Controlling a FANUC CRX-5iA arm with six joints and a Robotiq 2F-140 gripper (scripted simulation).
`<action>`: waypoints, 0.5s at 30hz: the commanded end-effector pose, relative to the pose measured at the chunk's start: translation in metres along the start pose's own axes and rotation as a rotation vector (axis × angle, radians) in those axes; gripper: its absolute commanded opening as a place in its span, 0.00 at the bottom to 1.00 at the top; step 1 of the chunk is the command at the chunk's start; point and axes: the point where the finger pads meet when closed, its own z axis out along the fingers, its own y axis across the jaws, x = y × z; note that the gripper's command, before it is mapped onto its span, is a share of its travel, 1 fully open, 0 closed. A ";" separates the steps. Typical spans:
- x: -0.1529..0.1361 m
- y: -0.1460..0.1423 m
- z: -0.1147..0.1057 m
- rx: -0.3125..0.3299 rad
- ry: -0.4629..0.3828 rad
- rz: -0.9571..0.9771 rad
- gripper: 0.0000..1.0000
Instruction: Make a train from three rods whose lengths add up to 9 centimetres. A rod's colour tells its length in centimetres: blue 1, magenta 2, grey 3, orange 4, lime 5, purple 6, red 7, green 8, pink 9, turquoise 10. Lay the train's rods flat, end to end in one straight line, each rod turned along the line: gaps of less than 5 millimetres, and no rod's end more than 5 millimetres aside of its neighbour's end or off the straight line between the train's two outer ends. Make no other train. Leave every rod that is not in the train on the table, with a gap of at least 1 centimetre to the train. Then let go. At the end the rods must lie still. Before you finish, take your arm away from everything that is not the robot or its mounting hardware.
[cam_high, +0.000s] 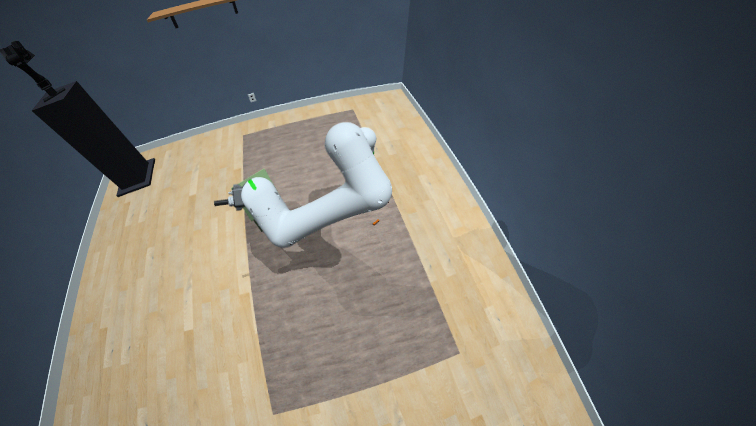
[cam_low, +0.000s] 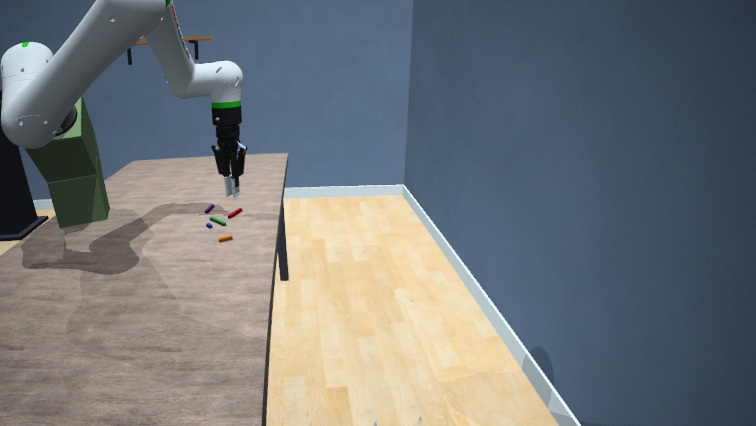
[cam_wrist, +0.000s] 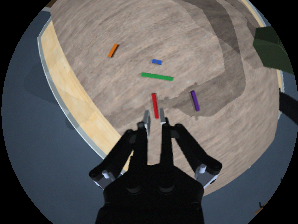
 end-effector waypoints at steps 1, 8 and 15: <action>0.000 0.000 0.001 0.000 0.000 0.002 0.15; 0.000 0.000 0.006 0.001 0.000 0.004 0.15; -0.001 0.000 0.016 0.000 0.000 0.004 0.15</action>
